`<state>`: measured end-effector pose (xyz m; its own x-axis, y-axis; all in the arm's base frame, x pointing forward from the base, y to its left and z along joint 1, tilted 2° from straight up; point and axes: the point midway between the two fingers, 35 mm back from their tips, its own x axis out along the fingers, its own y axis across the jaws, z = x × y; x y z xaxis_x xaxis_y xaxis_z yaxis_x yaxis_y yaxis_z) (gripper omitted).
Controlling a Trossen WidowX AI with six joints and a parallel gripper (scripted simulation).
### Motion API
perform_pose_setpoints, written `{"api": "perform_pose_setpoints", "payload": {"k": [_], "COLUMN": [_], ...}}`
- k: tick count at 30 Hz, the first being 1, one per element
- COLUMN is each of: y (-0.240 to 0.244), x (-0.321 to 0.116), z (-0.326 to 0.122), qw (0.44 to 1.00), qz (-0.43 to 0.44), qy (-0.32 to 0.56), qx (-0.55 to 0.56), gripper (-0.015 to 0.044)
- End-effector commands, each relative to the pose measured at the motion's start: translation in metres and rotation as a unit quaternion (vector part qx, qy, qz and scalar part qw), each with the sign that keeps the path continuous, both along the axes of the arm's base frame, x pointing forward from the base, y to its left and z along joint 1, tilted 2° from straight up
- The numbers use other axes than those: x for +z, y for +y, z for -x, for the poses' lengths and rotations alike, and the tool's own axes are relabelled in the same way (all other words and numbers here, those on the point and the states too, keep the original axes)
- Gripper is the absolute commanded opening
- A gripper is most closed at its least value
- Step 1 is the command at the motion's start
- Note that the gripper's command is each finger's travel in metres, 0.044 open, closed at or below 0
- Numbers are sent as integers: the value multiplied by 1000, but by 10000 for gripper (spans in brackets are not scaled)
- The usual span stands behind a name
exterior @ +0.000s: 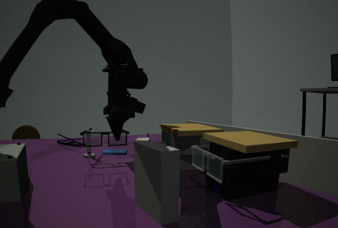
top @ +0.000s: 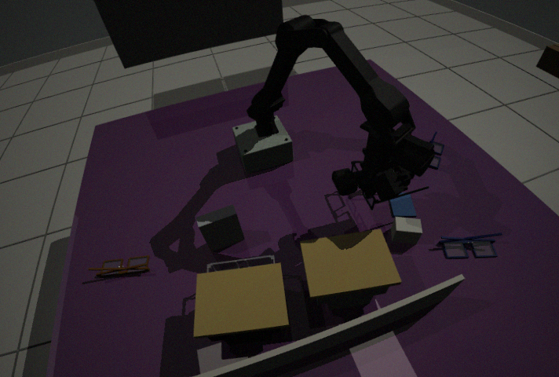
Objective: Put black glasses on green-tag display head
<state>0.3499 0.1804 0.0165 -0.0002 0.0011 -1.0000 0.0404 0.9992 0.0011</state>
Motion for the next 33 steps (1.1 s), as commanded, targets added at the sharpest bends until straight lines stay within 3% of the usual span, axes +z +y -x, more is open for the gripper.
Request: {"api": "perform_pose_setpoints", "payload": {"k": [1, 33], "y": [-2, -6], "x": [1, 1], "z": [-5, -21], "qw": [1000, 1000], "qz": [0, 0], "qy": [-2, -3], "qx": [0, 0], "gripper": [0, 0]}}
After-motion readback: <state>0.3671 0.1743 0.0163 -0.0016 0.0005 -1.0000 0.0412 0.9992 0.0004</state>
